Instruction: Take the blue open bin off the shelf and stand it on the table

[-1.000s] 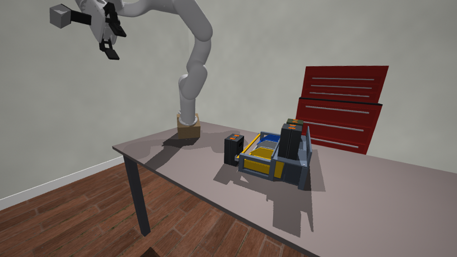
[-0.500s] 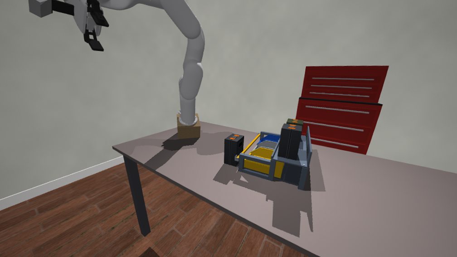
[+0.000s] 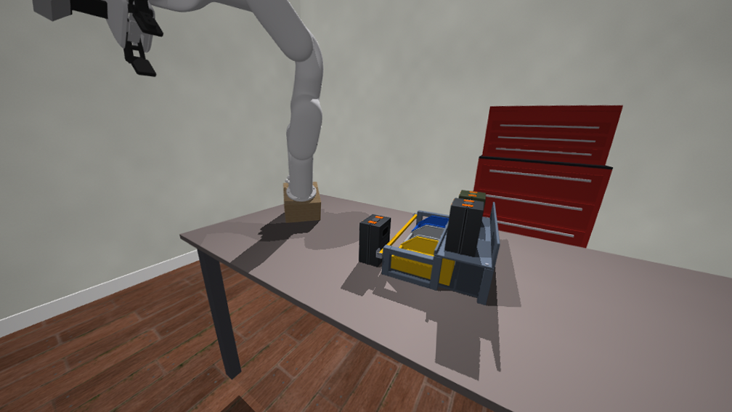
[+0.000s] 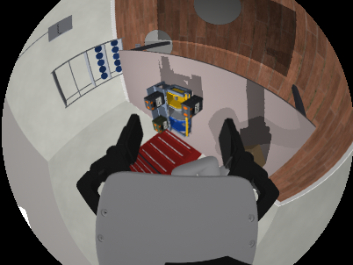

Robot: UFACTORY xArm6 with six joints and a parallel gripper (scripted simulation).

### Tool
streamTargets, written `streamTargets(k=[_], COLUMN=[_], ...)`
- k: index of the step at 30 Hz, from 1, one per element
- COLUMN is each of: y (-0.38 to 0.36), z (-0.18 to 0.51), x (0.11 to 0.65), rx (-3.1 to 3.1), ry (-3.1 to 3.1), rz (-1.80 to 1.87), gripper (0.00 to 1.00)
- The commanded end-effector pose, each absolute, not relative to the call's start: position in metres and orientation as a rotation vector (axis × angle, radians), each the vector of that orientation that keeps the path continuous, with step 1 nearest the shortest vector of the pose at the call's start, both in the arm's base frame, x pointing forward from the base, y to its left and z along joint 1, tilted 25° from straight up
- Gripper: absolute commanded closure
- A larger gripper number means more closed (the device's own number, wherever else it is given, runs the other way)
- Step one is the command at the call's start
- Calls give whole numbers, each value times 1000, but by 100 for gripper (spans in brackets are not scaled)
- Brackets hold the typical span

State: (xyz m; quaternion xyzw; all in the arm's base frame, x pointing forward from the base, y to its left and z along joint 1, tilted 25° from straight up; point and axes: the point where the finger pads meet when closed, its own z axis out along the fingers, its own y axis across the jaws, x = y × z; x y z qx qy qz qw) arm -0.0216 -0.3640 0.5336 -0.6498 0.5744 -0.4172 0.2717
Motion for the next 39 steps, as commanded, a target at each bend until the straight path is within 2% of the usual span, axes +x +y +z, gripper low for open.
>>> streamTargets(k=[1, 39], y=[-364, -357], z=[535, 529], x=[-22, -8], rx=[-1752, -1752], ry=[1547, 1547], rz=[-1124, -1124], gripper=[0, 0])
